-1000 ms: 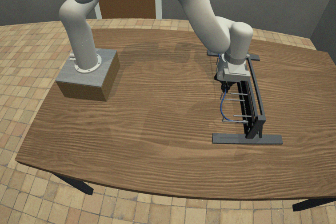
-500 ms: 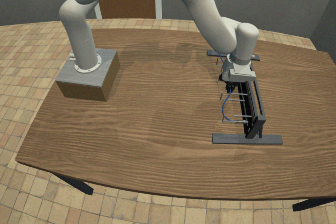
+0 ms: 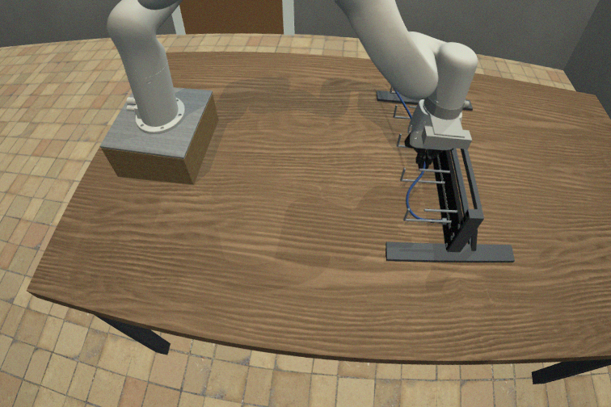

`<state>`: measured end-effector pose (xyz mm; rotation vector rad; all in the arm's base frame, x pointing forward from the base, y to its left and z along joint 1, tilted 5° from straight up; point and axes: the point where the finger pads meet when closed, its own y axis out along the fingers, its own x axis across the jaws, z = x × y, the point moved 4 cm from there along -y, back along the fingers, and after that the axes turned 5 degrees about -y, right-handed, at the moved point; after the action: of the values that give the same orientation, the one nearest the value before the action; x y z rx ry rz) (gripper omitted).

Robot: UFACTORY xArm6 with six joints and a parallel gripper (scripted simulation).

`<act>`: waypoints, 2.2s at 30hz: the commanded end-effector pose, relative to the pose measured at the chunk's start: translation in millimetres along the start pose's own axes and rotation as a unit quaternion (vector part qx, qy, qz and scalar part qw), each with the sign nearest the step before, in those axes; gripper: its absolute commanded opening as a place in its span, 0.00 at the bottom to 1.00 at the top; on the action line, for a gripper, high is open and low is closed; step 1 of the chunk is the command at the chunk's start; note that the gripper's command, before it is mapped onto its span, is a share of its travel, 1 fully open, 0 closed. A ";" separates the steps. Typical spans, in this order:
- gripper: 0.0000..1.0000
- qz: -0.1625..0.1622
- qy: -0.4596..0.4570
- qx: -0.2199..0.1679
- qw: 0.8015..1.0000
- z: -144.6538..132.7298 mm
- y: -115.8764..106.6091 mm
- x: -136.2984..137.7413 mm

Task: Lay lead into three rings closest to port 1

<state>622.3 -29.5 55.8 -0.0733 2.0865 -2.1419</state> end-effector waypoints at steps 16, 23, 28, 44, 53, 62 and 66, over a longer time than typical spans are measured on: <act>0.00 0.003 0.000 0.001 1.000 0.4 -2.4 -2.6; 0.33 0.003 0.000 0.001 1.000 0.4 -2.4 -2.6; 0.33 0.003 0.000 0.001 1.000 0.4 -2.4 -2.6; 0.33 0.003 0.000 0.001 1.000 0.4 -2.4 -2.6; 0.33 0.003 0.000 0.001 1.000 0.4 -2.4 -2.6; 0.33 0.003 0.000 0.001 1.000 0.4 -6.0 -2.6; 0.33 0.003 0.000 0.001 1.000 0.4 -8.9 -2.6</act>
<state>623.2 -29.4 60.0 -0.0729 2.0862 -2.1417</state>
